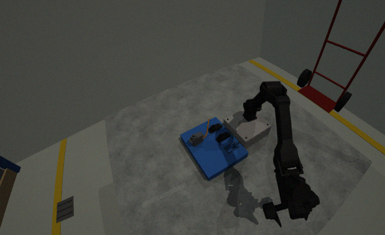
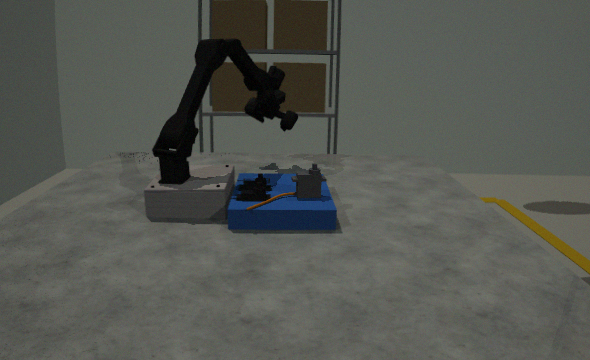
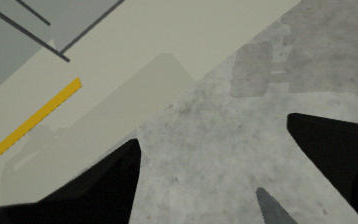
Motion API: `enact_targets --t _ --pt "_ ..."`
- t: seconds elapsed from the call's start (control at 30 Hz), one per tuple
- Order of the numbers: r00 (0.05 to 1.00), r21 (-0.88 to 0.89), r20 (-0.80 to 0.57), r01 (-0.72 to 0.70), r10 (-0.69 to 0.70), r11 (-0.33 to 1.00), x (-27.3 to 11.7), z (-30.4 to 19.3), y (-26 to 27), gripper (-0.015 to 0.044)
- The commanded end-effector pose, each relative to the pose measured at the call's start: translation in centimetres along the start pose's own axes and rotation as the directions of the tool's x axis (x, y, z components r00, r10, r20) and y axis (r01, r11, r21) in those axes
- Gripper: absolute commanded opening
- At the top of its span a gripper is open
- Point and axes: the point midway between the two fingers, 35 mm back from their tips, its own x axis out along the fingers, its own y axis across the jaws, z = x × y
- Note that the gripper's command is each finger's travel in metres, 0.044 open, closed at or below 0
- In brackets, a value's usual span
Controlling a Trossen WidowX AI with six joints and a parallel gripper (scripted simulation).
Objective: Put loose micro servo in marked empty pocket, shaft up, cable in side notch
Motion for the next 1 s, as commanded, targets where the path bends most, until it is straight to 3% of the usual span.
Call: enact_targets --t 0.0,0.5,0.73,0.97 --pt "0.992 0.063 -0.044 0.119 -0.116 0.991 -3.1 -0.3 -6.4 0.044" --pt "0.861 0.294 -0.32 0.488 -0.396 0.822 -18.0 -7.3 -24.2 0.044" --pt "0.772 0.372 -0.477 0.611 -0.421 0.699 -26.3 -12.8 -28.4 0.044" --pt "0.69 0.436 -0.621 0.699 -0.372 0.567 -34.5 -18.9 -29.4 0.044"
